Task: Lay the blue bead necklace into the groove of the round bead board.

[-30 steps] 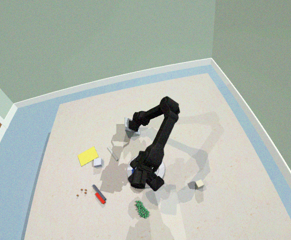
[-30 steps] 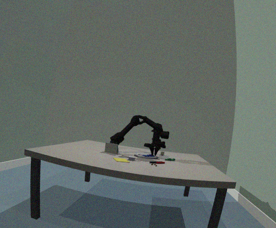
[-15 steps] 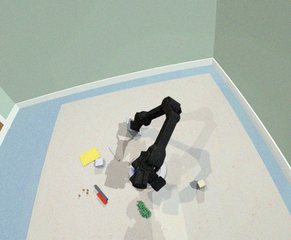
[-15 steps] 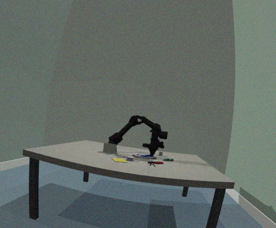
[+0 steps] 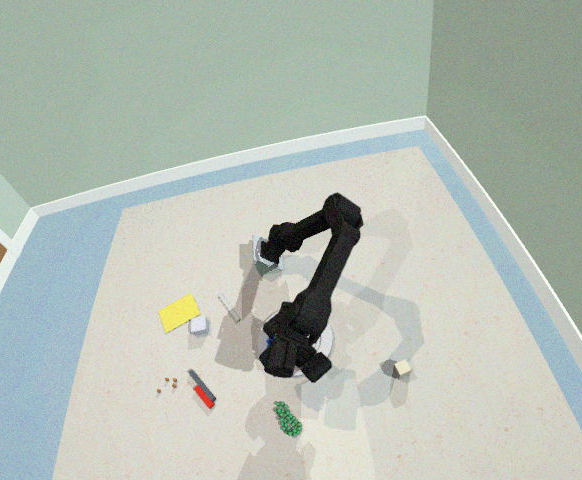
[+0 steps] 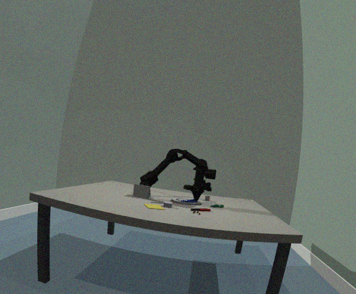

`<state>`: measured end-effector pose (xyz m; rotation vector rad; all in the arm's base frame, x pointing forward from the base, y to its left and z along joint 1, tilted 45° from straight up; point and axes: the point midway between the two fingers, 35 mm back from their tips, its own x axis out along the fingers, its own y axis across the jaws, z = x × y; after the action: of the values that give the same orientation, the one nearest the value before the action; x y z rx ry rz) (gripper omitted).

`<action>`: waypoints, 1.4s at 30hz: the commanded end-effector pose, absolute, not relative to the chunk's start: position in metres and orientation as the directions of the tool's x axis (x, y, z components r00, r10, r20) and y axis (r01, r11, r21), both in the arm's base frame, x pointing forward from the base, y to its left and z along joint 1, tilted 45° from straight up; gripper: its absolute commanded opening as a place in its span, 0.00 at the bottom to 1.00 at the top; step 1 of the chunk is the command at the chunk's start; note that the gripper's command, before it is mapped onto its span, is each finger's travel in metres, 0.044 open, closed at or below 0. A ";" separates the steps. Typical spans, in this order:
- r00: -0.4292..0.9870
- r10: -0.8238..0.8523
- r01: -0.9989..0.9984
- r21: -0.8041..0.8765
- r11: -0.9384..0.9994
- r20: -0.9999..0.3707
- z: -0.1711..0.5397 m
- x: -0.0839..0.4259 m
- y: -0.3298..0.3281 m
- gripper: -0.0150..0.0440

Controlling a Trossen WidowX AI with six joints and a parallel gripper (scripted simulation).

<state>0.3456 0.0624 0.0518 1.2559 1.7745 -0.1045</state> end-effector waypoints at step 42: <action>-0.044 0.701 0.777 0.416 0.472 -0.712 0.056 0.350 0.061 0.92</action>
<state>0.3494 0.0635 0.0532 1.2594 1.7735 -0.1029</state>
